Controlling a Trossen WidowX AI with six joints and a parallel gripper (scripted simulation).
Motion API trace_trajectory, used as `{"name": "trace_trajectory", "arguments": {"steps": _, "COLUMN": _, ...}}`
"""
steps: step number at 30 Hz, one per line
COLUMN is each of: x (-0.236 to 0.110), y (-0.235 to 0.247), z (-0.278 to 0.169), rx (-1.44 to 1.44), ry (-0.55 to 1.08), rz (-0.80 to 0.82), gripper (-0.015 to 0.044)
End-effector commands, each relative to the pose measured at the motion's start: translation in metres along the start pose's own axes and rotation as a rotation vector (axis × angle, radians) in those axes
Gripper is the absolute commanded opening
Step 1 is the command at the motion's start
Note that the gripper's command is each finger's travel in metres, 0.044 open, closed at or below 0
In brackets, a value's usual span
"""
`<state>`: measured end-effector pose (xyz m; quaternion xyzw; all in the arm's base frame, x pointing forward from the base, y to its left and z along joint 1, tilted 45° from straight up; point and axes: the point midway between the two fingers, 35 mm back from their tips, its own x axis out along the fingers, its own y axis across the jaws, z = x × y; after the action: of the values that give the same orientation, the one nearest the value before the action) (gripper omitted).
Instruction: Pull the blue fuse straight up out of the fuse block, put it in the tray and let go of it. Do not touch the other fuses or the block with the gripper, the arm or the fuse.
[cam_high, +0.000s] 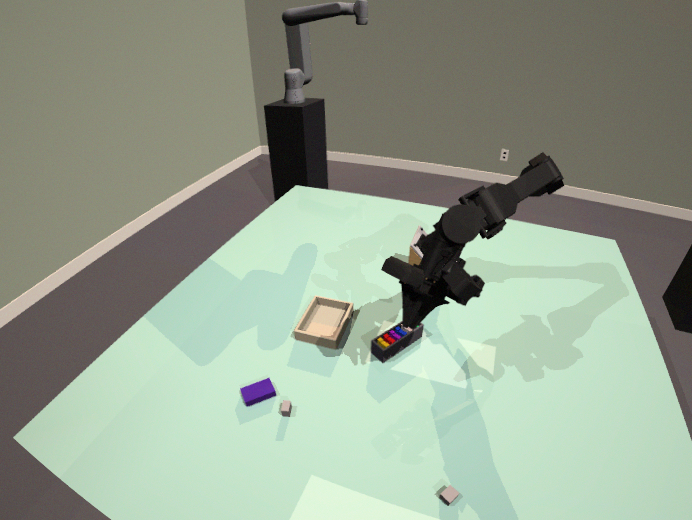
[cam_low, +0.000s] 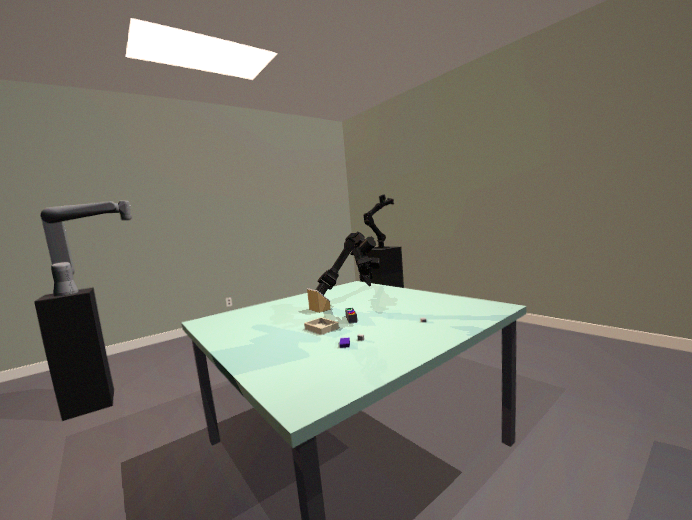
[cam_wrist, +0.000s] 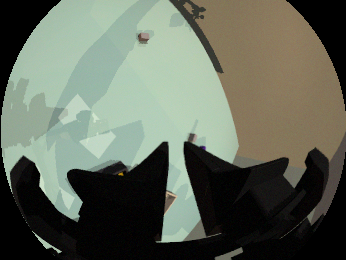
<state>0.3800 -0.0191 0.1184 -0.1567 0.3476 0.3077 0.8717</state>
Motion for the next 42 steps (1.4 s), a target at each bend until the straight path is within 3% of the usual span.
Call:
{"name": "trace_trajectory", "arguments": {"steps": 1, "x": 0.023, "y": 0.042, "z": -0.063, "rx": -0.083, "ry": 0.142, "rz": 0.307, "gripper": 0.0065}}
{"name": "trace_trajectory", "arguments": {"steps": 8, "x": 0.023, "y": 0.094, "z": -0.106, "rx": -0.125, "ry": 0.161, "rz": 0.656, "gripper": 0.0065}}
{"name": "trace_trajectory", "arguments": {"steps": 42, "x": 0.037, "y": 0.106, "z": -0.112, "rx": -0.126, "ry": 0.159, "rz": 0.664, "gripper": 0.0065}}
